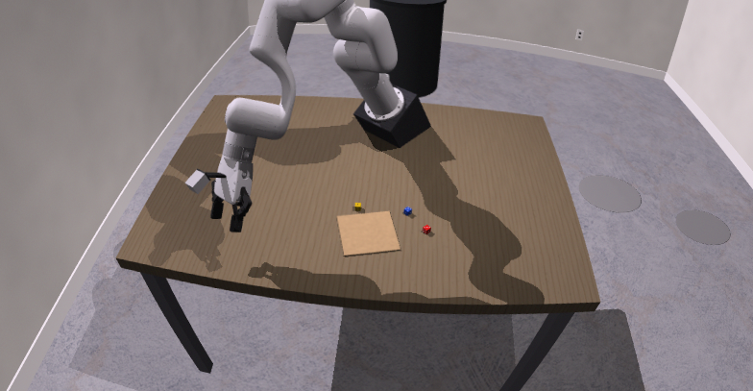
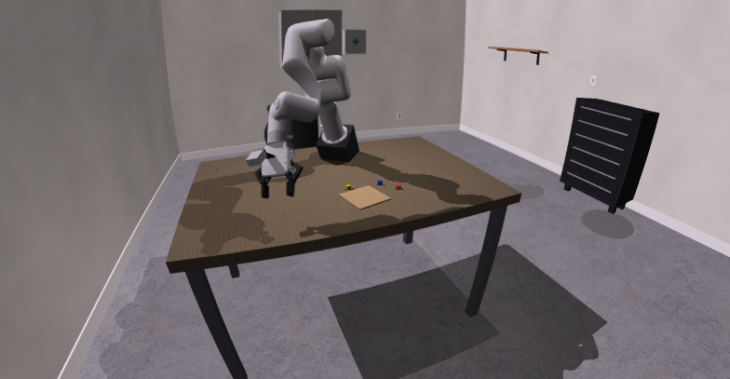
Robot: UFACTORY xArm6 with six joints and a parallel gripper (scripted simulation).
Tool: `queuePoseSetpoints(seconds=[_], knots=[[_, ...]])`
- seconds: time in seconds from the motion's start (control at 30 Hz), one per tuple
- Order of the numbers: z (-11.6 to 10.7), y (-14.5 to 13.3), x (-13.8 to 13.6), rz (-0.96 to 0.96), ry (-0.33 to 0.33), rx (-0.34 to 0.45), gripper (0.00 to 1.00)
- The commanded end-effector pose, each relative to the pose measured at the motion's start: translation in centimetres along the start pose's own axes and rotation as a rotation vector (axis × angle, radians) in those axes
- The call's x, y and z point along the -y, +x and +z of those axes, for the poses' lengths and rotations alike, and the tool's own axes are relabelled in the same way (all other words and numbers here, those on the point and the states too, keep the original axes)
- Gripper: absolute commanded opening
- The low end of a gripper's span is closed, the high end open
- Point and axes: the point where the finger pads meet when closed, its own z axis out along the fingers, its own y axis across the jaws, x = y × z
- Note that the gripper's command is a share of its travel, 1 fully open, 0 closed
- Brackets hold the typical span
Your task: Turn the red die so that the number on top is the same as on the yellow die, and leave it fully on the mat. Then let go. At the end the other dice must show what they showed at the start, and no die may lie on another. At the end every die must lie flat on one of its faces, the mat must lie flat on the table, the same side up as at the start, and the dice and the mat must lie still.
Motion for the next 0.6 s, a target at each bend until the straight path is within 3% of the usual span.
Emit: queuePoseSetpoints(seconds=[0.0, 0.1, 0.13, 0.23, 0.27, 0.43, 0.47, 0.57], knots=[[-2.0, -5.7, 4.4, 0.073, -0.018, 0.141, 1.0], [-2.2, -6.1, 4.7, 0.073, -0.018, 0.141, 1.0], [-3.6, -9.0, 6.4, 0.098, -0.035, 0.211, 1.0], [-3.7, -9.2, 6.6, 0.098, -0.035, 0.211, 1.0], [-5.4, -12.1, 8.0, 0.116, -0.056, 0.276, 1.0], [-5.4, -12.1, 8.0, 0.116, -0.056, 0.276, 1.0], [-7.2, -14.7, 9.2, 0.126, -0.082, 0.335, 1.0], [-9.0, -17.1, 9.9, 0.131, -0.109, 0.387, 1.0]])
